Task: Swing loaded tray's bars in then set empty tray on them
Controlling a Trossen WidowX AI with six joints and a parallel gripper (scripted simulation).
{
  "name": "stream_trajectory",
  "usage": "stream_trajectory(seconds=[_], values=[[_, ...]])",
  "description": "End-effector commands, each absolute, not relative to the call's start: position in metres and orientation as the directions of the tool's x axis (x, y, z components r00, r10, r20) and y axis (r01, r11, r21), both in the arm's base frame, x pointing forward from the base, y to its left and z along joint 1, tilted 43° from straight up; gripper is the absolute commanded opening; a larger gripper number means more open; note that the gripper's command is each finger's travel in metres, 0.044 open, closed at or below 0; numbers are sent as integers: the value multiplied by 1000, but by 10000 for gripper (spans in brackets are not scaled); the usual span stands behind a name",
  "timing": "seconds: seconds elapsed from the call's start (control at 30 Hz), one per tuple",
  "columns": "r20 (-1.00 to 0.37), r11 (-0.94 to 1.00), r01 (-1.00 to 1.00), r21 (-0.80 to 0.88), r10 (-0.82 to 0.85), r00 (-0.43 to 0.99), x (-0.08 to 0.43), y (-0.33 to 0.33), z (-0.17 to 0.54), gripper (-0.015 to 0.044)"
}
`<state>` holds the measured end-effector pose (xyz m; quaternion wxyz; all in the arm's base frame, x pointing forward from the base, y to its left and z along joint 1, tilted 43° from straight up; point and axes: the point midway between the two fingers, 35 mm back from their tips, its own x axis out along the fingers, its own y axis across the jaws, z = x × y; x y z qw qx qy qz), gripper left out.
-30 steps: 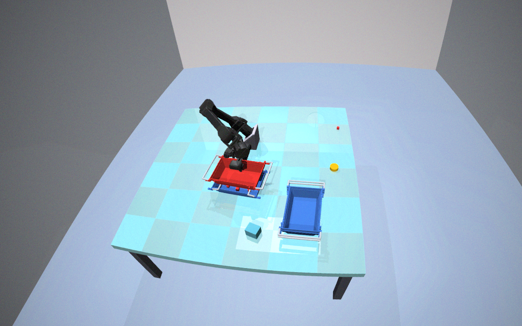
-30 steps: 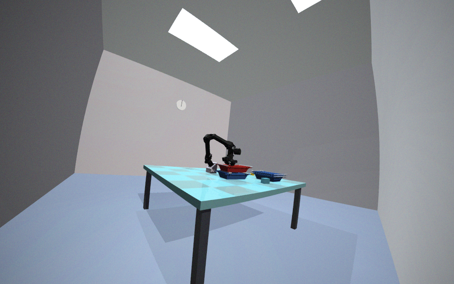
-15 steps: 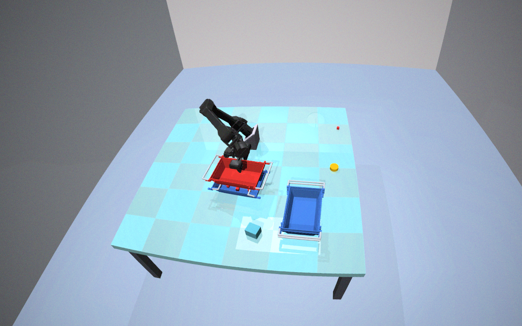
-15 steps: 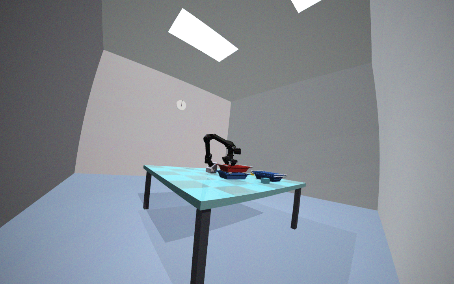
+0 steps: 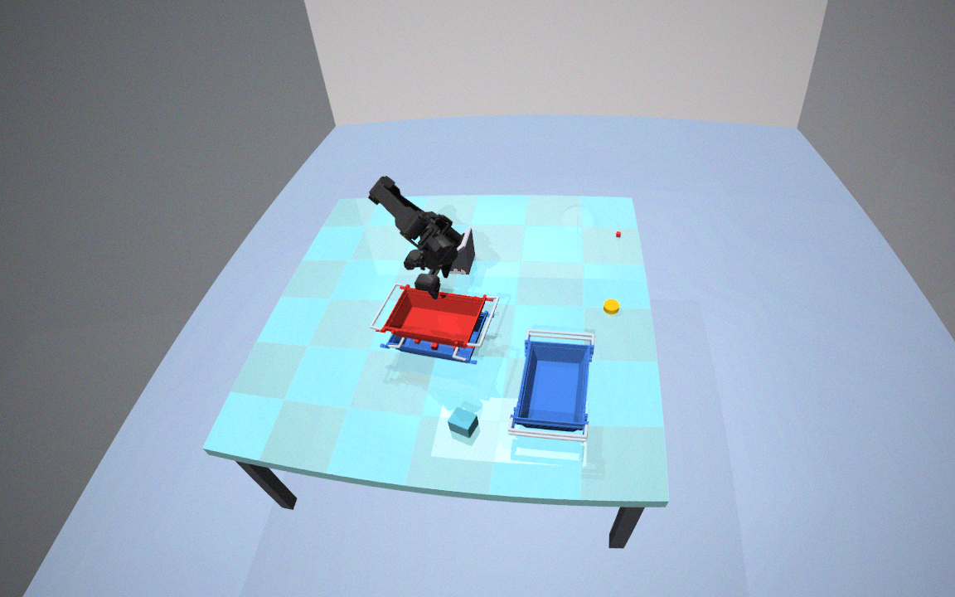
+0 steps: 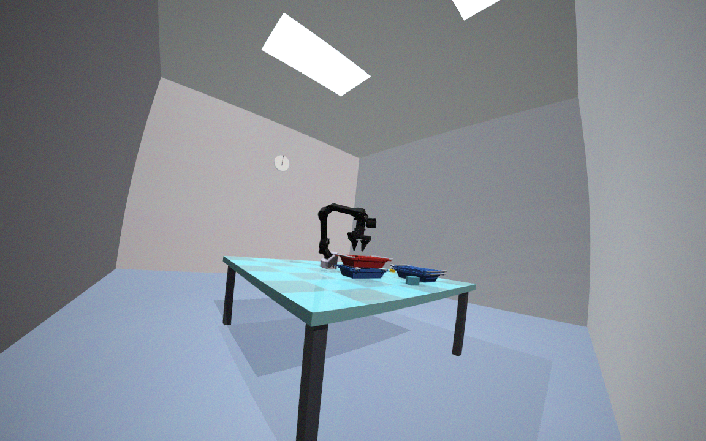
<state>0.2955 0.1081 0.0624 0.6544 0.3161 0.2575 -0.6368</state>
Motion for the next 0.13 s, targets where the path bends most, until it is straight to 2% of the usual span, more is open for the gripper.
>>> stream_trajectory(seconds=[0.0,0.1], values=[[-739,-19,996,82,-672,48,290,124,83,440],[-739,-19,996,82,-672,48,289,127,86,440]])
